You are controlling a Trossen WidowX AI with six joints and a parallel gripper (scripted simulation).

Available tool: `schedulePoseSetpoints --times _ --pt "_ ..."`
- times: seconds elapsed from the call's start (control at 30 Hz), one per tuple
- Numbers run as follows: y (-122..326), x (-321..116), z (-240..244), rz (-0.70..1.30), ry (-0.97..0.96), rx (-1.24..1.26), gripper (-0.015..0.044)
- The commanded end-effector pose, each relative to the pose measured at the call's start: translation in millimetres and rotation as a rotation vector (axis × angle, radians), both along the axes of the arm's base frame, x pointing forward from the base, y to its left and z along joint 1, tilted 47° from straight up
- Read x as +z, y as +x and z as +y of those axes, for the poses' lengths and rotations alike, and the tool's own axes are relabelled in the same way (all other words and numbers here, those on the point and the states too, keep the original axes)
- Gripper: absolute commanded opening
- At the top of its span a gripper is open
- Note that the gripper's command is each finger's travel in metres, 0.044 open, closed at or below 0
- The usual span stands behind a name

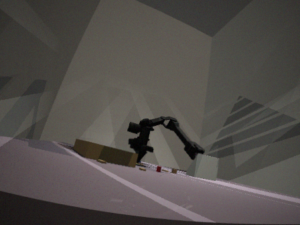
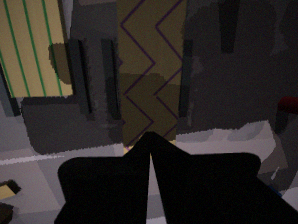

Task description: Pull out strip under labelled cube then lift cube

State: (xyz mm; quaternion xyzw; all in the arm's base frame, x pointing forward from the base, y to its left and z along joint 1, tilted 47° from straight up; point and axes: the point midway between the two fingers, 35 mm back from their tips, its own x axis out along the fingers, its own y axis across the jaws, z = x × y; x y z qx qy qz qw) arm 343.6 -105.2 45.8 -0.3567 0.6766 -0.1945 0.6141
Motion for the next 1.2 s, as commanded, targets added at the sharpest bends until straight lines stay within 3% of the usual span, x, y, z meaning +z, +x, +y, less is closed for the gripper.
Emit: schedulePoseSetpoints --times 0.0,1.17 --pt "-12.3 -1.9 -5.8 0.022 -0.007 -0.009 0.0000" --pt "-62.9 9.0 -15.8 0.025 -0.007 -0.009 0.0000"
